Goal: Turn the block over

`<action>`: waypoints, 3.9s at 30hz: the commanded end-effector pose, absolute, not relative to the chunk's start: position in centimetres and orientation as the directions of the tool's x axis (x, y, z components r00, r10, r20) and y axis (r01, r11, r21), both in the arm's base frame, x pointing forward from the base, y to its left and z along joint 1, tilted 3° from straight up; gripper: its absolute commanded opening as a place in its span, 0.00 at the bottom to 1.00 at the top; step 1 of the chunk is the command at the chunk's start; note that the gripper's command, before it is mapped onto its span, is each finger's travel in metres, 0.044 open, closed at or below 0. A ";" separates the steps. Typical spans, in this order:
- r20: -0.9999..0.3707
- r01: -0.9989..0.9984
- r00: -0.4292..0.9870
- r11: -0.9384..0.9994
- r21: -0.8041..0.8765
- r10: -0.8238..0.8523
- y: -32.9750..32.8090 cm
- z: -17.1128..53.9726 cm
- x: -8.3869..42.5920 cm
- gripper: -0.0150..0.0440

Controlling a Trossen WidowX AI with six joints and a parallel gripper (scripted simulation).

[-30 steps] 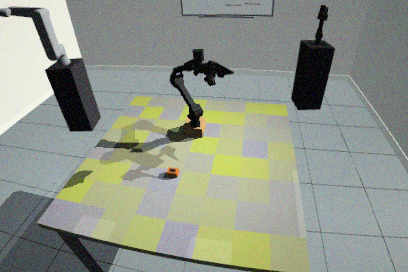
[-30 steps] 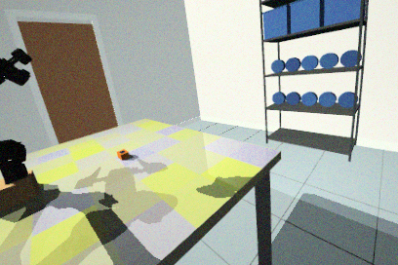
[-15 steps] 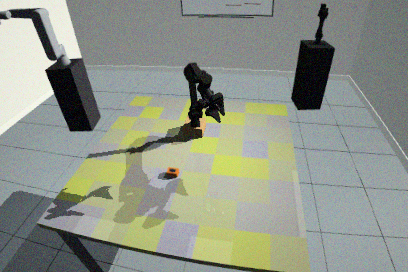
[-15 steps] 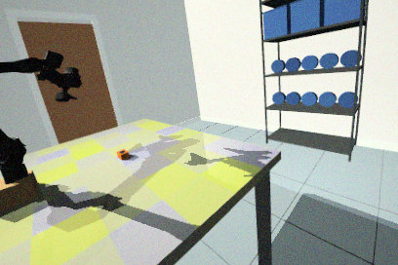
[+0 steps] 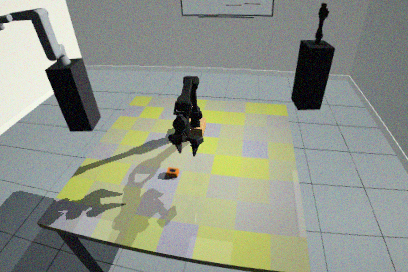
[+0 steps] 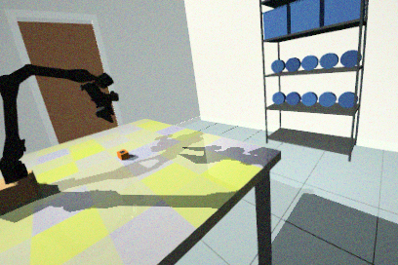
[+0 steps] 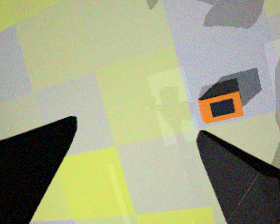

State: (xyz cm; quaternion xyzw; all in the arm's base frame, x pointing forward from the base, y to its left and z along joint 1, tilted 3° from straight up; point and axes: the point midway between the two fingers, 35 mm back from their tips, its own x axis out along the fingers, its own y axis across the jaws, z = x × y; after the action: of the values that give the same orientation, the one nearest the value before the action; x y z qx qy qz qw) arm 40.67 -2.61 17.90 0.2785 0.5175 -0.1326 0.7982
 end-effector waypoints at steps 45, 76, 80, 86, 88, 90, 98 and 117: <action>-0.997 0.176 0.075 0.984 0.032 0.018 -12.0 1.8 38.8 1.00; -0.997 0.176 0.075 0.984 0.032 0.019 -12.0 0.1 38.9 0.66; -0.997 0.176 0.075 0.984 0.032 0.019 -12.0 0.1 38.9 0.62; -0.997 0.176 0.075 0.984 0.032 0.019 -12.0 0.1 38.9 0.55; -0.997 0.176 0.075 0.984 0.032 0.019 -12.0 0.1 38.9 0.53; -0.997 0.176 0.075 0.984 0.032 0.018 -12.0 0.8 38.8 0.44; -0.997 0.176 0.075 0.984 0.031 0.018 -12.0 3.1 38.7 0.25; -0.947 0.182 0.321 0.983 0.035 -0.026 -12.2 2.1 39.1 0.25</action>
State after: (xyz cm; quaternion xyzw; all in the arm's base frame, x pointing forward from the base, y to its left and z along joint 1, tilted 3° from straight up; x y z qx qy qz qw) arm 39.23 -12.32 1.97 0.0663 0.5938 -0.0645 0.7993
